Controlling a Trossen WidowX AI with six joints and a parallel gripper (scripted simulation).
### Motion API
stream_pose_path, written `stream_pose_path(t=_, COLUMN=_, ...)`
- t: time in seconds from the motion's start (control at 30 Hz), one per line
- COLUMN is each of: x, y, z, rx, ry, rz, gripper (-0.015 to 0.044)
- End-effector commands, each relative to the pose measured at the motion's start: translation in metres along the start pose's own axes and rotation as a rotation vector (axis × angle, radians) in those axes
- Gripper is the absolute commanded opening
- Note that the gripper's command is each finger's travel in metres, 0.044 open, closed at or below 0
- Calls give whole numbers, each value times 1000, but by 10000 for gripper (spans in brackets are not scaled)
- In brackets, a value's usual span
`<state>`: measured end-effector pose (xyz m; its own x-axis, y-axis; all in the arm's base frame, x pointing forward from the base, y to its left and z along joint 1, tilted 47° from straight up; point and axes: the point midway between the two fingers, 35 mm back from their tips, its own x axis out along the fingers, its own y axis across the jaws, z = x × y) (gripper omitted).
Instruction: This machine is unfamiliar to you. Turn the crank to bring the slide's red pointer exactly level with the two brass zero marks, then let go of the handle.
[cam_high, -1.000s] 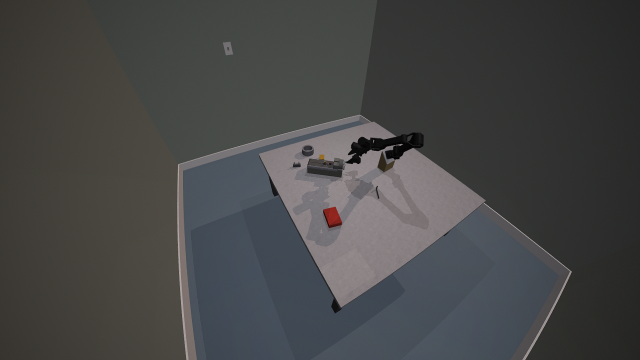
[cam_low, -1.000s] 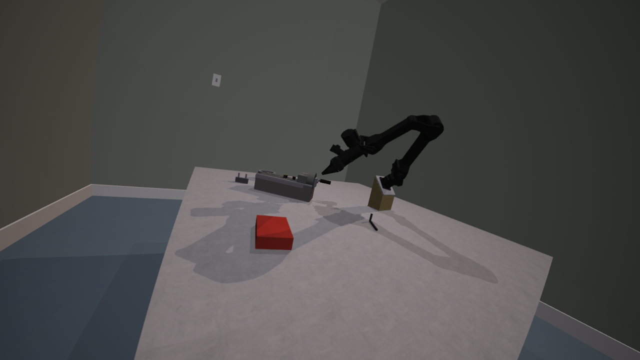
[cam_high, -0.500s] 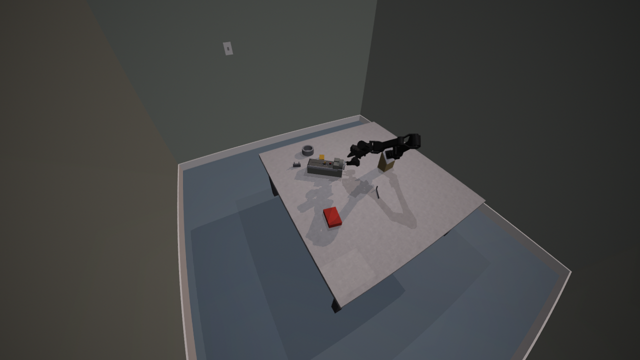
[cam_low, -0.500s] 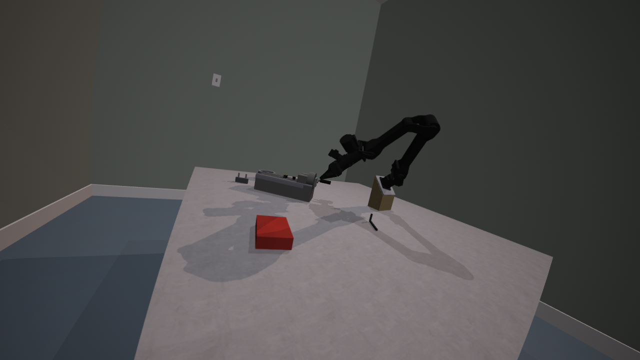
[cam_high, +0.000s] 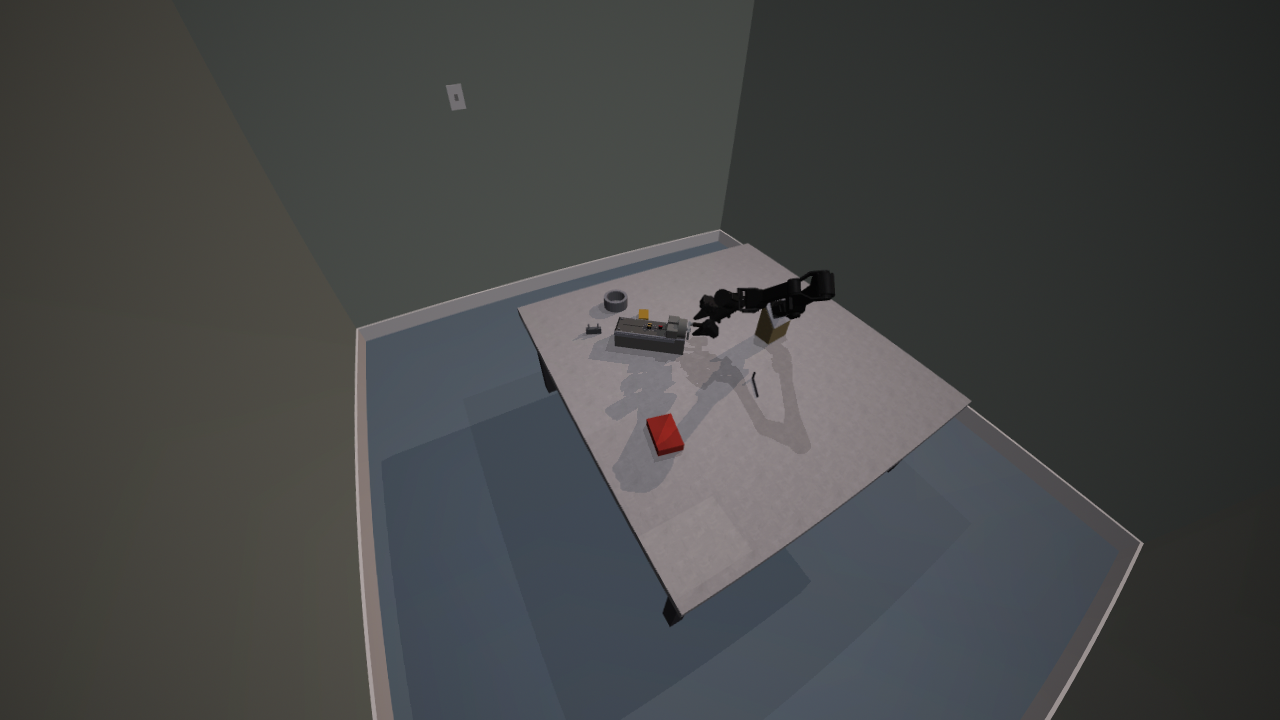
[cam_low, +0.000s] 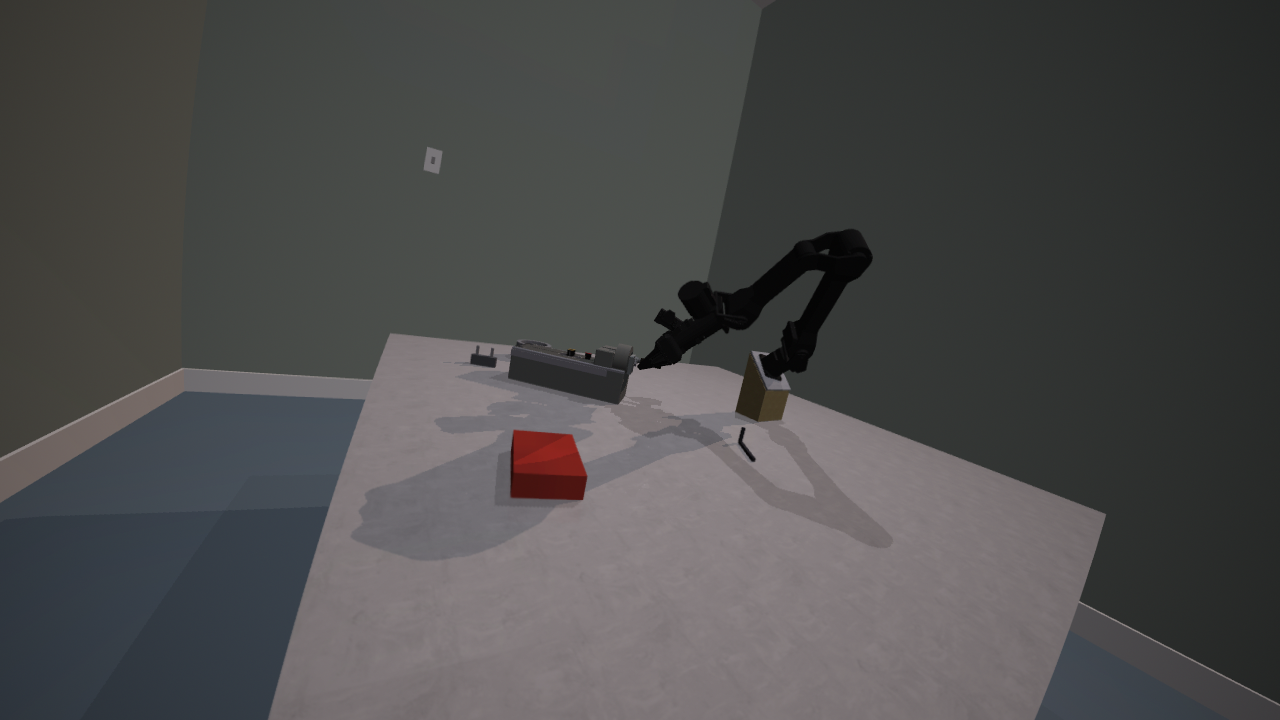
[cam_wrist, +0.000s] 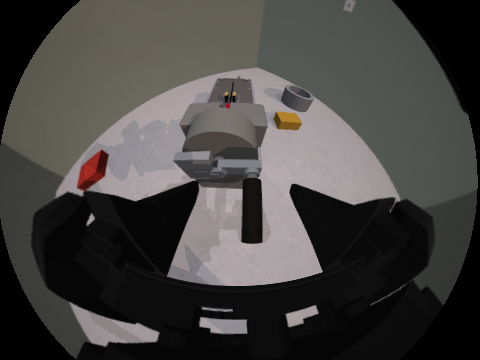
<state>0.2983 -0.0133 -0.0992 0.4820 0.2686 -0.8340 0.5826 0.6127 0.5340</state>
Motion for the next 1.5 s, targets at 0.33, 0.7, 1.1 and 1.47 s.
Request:
stream_pose_path(t=0.33, x=8, y=-4, z=-15, rx=10, ry=7, rz=-10, gripper=361)
stream_pose_path(t=0.7, x=8, y=-4, z=-15, rx=10, ry=7, rz=-10, gripper=72)
stream_pose_path(t=1.1, x=10, y=-4, z=-15, rx=10, ry=7, rz=-10, gripper=0)
stream_pose_path(t=1.47, x=22, y=-1, z=-27, rx=11, ry=8, rz=-9, gripper=0)
